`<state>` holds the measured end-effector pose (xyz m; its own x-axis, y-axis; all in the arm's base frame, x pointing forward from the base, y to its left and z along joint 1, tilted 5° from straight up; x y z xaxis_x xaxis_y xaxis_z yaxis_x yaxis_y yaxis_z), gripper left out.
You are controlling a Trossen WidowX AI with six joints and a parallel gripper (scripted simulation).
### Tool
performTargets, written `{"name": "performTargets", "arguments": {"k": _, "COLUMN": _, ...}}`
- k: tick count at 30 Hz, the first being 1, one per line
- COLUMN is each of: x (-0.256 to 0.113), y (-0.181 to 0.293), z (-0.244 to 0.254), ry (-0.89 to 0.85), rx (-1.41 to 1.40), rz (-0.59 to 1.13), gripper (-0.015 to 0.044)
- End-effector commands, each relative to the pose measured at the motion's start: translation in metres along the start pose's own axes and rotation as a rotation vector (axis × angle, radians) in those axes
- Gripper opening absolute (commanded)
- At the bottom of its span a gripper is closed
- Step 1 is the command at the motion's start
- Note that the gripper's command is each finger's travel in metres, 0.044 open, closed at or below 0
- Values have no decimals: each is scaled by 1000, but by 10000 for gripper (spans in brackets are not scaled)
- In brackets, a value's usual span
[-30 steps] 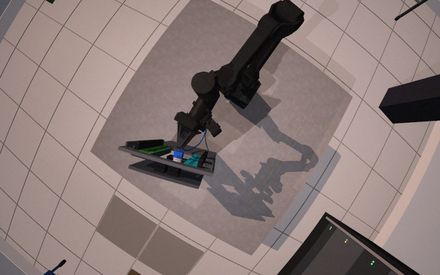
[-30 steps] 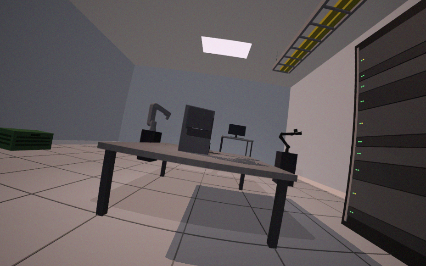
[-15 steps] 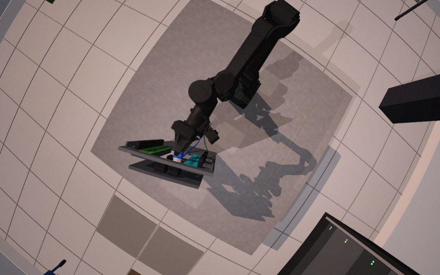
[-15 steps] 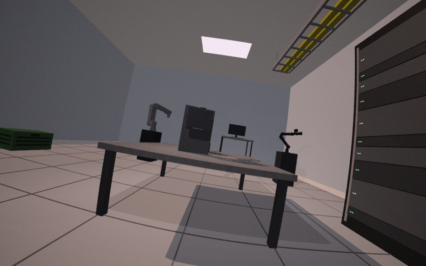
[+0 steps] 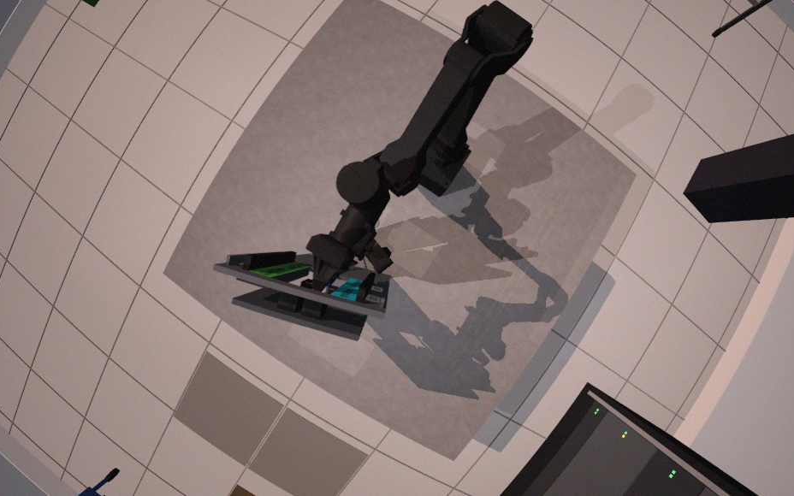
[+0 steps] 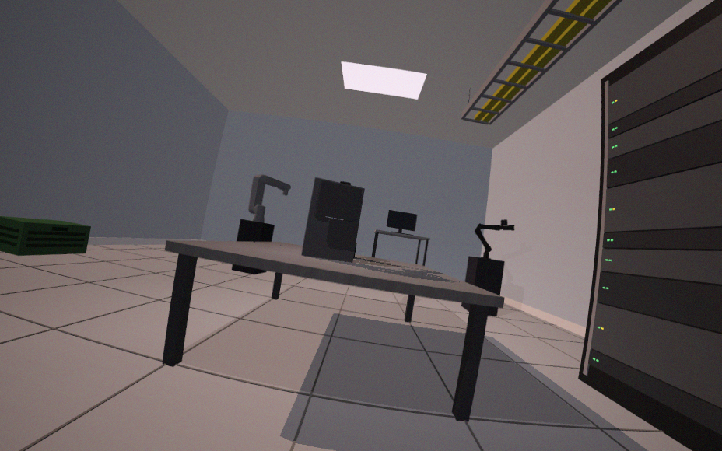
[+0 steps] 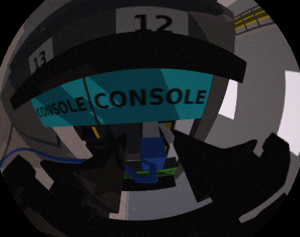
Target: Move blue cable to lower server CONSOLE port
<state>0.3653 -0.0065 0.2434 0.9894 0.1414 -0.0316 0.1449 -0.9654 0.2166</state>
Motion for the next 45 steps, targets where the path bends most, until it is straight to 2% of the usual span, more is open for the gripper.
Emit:
{"name": "performTargets", "arguments": {"k": 1, "x": 3, "y": 0, "z": -3, "ry": 9, "rx": 3, "rz": 4, "gripper": 239}}
{"name": "performTargets", "arguments": {"k": 38, "x": 1, "y": -1, "z": 0, "ry": 0, "rx": 0, "rz": 0, "gripper": 0}}
{"name": "performTargets", "arguments": {"k": 45, "x": 3, "y": -1, "z": 0, "ry": 7, "rx": 2, "rz": 3, "gripper": 0}}
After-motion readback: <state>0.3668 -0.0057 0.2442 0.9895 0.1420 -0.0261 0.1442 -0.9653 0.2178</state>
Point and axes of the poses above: the point midway between the two fingers, 35 mm back from their tips, its own x axis out along the fingers, its own z axis across the jaws, y = z × x, the point moved 4 cm from there along -x, back along the fingers, and after that the axes turned 8 degrees about -x, right-handed, at the moved point
